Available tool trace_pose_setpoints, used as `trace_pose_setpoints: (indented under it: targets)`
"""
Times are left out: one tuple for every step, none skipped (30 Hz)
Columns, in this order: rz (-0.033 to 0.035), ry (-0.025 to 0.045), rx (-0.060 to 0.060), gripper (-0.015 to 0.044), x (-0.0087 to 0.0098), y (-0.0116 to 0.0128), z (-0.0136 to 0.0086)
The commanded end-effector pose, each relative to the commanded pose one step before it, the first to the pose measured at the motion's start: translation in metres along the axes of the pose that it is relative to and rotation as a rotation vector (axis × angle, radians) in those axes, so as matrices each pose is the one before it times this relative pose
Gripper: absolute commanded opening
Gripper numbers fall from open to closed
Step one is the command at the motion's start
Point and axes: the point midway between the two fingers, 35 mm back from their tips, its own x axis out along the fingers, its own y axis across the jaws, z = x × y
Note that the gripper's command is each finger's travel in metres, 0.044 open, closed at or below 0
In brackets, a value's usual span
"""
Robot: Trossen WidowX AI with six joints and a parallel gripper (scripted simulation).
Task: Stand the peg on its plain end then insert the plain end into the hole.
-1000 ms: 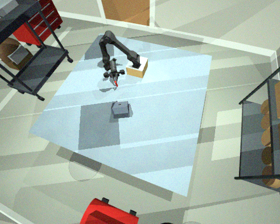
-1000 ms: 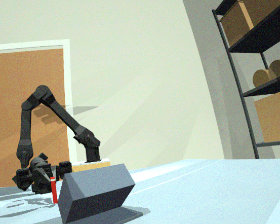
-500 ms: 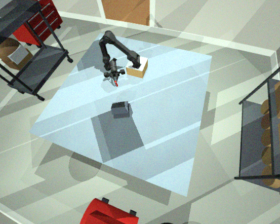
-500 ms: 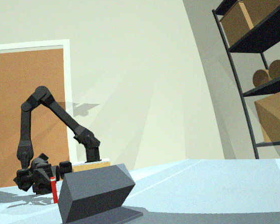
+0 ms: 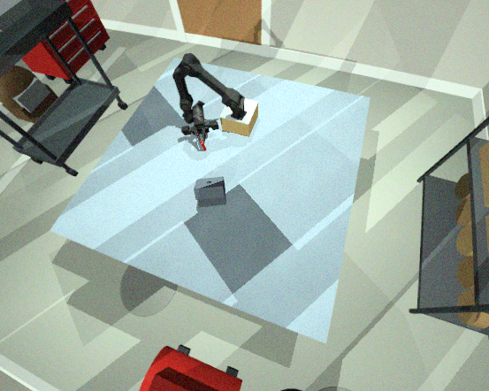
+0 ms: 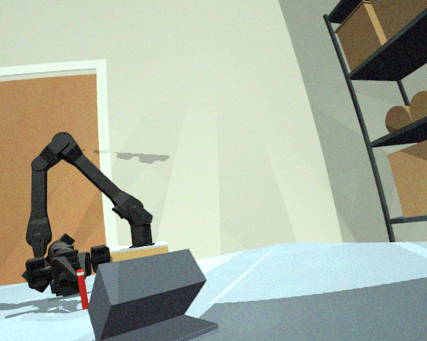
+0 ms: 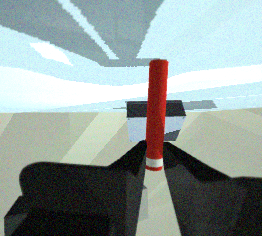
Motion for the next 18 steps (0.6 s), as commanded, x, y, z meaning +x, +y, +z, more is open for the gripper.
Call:
trace_pose_setpoints:
  targets:
    - [-0.00052, -0.00054, -0.0005, 0.0049, -0.00052, -0.00067, 0.00133]
    - [0.00082, 0.00077, 0.0010, 0.0049, -0.00012, -0.00004, 0.00007]
    - [0.00081, 0.00077, 0.0010, 0.0049, -0.00011, -0.00004, 0.00007]
    - [0.00082, 0.00077, 0.0010, 0.0049, -0.00011, -0.00004, 0.00007]
    - [0.00083, 0.00077, 0.0010, 0.0049, -0.00011, -0.00004, 0.00007]
    - [0.00081, 0.00077, 0.0010, 0.0049, -0.00011, -0.00004, 0.00007]
    - [0.00085, 0.00078, 0.0009, 0.0049, -0.00011, -0.00003, 0.00007]
    - [0.00084, 0.00078, 0.0009, 0.0049, -0.00011, -0.00003, 0.00007]
    - [0.00084, 0.00077, 0.0009, 0.0049, -0.00011, -0.00003, 0.00007]
    - [0.00142, 0.00135, 0.0016, 0.0049, -0.00017, -0.00005, 0.00009]
    - [0.00101, 0.00100, 0.0011, 0.0049, -0.00011, -0.00002, 0.00003]
    - [0.00100, 0.00088, 0.0010, 0.0049, -0.00011, -0.00002, 0.00006]
    - [0.00097, 0.00086, 0.0010, 0.0049, -0.00011, -0.00002, 0.00007]
    - [0.00096, 0.00085, 0.0010, 0.0049, -0.00011, -0.00002, 0.00007]
    - [0.00096, 0.00085, 0.0010, 0.0049, -0.00011, -0.00002, 0.00007]
    - [0.00096, 0.00084, 0.0010, 0.0049, -0.00011, -0.00002, 0.00007]
    - [0.00096, 0.00084, 0.0010, 0.0049, -0.00010, -0.00001, 0.00007]
    - [0.00096, 0.00084, 0.0010, 0.0049, -0.00010, -0.00001, 0.00007]
